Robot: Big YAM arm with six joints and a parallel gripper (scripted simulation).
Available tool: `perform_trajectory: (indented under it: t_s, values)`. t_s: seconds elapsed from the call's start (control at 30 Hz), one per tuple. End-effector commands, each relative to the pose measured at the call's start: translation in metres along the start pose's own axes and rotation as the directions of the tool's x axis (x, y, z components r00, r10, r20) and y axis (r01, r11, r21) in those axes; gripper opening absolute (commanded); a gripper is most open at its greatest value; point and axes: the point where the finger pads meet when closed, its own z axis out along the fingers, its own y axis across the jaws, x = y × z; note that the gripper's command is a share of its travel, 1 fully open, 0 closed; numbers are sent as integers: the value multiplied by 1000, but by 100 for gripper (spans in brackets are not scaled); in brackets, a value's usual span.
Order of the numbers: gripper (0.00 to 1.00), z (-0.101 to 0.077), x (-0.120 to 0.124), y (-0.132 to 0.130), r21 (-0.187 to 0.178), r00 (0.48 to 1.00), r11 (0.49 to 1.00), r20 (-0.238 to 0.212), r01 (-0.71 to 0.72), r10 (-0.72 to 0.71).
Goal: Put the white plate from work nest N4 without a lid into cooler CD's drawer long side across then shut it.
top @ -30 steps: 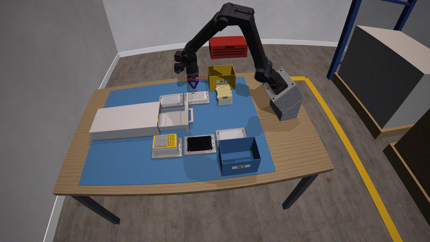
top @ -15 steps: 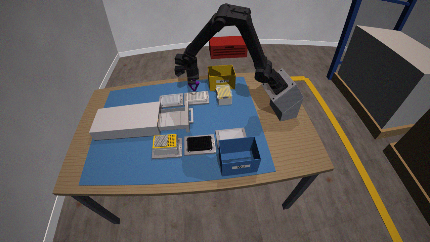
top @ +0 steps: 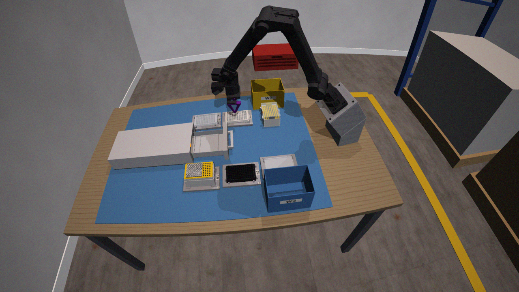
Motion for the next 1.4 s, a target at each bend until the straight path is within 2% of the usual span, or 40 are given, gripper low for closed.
perform_trajectory:
  t_s: [0.0, 1.37]
  values:
    - [100, 14, 2, 4, -8, 1000, 1000, -4, -3, 3]
    - [100, 61, 4, 5, -9, 1000, 1000, -5, -4, 4]
